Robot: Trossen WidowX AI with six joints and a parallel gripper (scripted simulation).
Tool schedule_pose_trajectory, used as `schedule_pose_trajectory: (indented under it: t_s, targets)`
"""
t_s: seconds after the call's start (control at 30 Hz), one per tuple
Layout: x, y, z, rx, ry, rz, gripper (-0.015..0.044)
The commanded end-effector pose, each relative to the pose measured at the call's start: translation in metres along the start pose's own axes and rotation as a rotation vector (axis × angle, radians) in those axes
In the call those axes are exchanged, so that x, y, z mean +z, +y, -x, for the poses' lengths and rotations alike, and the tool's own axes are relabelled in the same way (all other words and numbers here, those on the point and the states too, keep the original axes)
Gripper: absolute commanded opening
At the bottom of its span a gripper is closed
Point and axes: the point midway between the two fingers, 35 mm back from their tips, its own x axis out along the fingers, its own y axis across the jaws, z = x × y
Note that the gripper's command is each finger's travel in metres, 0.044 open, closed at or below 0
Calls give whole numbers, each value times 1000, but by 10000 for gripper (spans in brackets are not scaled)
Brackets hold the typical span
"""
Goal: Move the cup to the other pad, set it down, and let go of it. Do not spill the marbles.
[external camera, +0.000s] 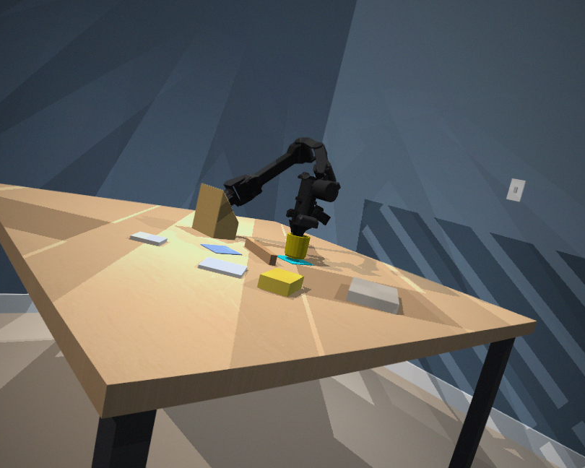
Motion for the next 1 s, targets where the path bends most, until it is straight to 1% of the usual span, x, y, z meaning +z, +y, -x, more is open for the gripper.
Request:
schedule_pose_trajectory:
  t_s: [0.0,0.43,0.6,0.63,0.97]
  targets:
    - [0,1,-5,6,-3,-3,0]
    - [0,0,-2,1,0,0,0]
    - [0,0,-2,1,0,0,131]
    - [0,0,-2,1,0,0,146]
    - [0,0,3,1,1,0,146]
